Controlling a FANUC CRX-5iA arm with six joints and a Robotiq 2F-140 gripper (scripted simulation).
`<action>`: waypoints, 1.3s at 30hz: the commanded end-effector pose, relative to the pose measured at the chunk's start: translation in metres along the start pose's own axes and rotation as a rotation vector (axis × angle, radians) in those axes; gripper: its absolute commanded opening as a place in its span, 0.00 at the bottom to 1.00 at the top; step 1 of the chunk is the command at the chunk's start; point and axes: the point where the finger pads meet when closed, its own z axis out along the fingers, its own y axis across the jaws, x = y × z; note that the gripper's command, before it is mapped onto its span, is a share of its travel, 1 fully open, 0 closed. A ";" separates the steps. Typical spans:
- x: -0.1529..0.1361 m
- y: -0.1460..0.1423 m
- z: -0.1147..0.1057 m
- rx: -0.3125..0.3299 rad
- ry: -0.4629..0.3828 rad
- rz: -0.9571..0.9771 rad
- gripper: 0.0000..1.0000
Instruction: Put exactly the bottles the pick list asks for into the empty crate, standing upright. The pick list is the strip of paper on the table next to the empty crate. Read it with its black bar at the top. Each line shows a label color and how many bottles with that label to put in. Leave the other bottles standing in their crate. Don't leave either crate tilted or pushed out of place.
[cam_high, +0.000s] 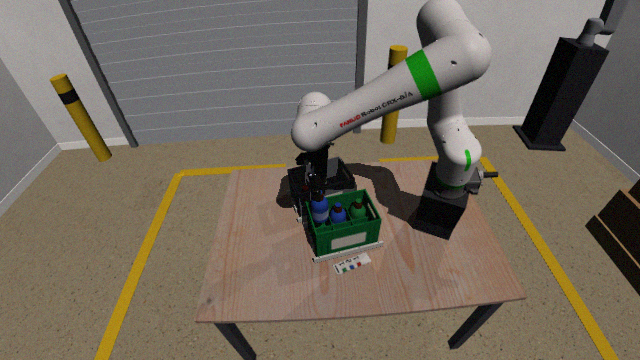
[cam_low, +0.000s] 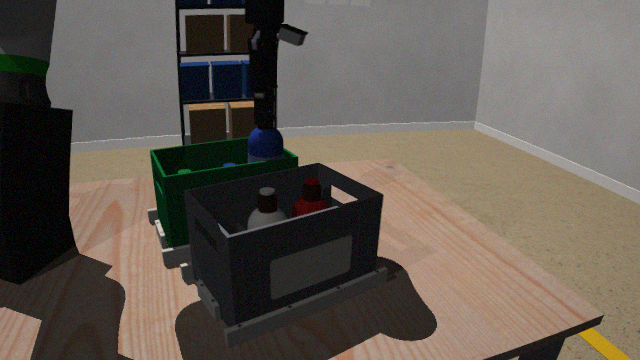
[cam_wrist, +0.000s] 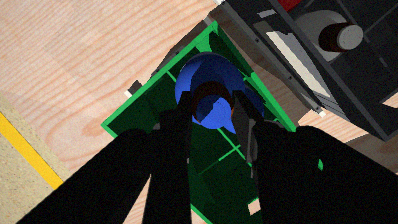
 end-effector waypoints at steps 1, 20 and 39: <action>0.001 0.000 0.000 0.000 0.002 0.000 0.10; 0.001 0.000 0.017 0.000 0.002 0.000 0.10; 0.001 0.000 0.034 0.000 0.002 0.000 0.10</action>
